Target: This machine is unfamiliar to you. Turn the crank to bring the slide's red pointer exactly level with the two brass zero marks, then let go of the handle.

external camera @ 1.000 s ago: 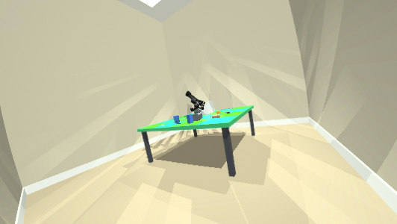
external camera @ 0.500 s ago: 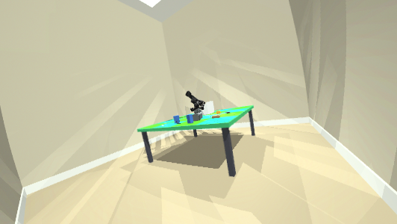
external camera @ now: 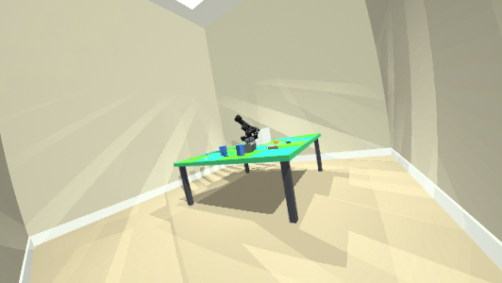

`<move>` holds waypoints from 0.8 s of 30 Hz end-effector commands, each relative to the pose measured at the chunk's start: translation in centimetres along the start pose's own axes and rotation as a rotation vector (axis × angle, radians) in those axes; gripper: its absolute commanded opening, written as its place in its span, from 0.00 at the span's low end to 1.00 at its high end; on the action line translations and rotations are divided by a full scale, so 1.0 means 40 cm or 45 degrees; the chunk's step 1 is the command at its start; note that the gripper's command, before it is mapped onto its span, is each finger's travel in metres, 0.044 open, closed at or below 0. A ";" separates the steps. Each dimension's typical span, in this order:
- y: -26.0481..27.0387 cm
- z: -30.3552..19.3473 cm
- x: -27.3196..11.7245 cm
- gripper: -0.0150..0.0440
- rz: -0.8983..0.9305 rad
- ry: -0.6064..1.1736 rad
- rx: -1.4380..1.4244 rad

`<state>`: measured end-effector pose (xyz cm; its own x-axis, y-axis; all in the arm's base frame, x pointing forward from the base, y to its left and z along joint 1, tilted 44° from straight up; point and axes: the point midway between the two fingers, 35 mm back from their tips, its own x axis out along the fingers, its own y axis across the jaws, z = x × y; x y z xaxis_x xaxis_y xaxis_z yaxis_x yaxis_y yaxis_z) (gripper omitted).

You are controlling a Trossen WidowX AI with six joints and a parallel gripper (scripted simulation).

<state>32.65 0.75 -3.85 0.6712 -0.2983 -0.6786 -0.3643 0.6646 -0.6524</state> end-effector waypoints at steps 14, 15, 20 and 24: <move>0.000 0.080 -0.076 1.00 0.002 0.000 0.002; 0.000 0.086 -0.083 1.00 0.002 -0.001 0.002; 0.003 0.113 -0.103 1.00 0.006 -0.003 0.005; 0.009 0.169 -0.149 1.00 0.015 -0.001 0.003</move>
<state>32.35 5.68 0.24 0.6511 -0.2982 -0.6979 -0.3869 0.6607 -0.6432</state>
